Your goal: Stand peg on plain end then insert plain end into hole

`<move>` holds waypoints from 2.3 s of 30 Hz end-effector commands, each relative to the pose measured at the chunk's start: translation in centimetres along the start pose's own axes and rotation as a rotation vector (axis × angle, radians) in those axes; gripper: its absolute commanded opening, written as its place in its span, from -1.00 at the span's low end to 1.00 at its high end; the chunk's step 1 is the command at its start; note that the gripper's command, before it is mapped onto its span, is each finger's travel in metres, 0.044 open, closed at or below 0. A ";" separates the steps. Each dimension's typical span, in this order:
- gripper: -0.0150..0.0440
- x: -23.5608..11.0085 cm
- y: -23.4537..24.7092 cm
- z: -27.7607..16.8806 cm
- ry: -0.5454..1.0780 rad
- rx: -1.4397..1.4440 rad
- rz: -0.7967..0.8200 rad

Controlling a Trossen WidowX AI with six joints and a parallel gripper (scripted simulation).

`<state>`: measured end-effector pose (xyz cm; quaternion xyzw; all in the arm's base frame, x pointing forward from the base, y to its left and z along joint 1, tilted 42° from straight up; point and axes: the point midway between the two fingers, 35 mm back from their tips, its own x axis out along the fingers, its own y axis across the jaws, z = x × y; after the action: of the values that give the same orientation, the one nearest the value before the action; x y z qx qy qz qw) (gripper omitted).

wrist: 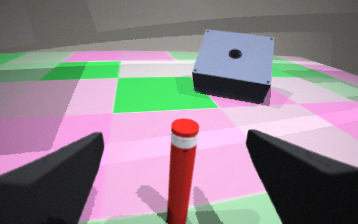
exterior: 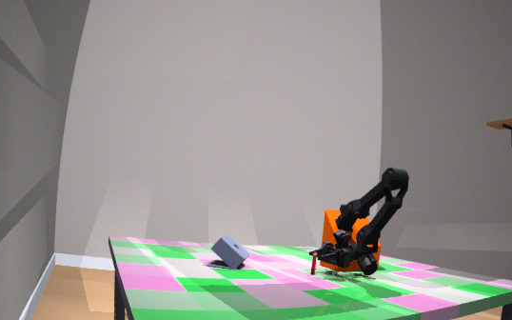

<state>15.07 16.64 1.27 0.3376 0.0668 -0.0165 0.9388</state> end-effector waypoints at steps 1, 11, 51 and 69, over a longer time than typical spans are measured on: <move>1.00 0.0 0.0 0.0 0.000 -0.001 -0.001; 1.00 0.7 -0.1 -0.4 0.032 -0.047 -0.064; 1.00 6.5 -1.6 0.4 0.858 -0.480 -0.445; 1.00 4.2 -3.0 3.8 1.354 -0.298 -0.299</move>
<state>19.65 12.28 0.89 0.1100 0.6707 0.0479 0.7319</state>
